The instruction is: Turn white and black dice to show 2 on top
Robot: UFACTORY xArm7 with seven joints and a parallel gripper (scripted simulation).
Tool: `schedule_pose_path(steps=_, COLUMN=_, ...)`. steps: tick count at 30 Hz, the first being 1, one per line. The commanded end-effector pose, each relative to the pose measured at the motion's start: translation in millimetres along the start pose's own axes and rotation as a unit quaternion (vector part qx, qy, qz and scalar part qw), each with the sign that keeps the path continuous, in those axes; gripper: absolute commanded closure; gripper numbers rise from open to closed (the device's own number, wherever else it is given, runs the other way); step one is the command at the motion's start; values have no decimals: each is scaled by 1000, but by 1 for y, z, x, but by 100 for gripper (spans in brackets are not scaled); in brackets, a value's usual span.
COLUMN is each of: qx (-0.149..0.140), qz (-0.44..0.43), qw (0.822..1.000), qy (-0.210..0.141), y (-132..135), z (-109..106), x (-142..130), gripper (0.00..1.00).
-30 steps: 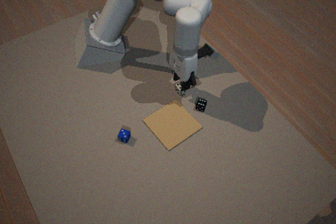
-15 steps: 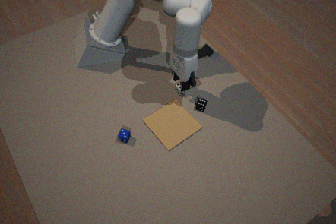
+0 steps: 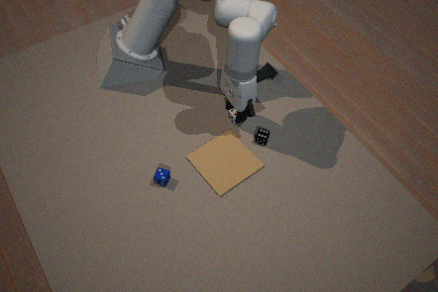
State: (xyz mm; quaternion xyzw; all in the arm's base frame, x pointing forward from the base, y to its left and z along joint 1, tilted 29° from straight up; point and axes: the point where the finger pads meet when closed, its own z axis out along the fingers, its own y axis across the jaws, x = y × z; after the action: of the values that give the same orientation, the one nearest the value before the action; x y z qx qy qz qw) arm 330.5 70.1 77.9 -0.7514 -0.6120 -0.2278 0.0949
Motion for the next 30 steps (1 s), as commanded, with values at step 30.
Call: schedule_pose_path(steps=30, qx=-2, qz=0, qw=1000, qy=0, y=2, z=12, x=0, gripper=53)
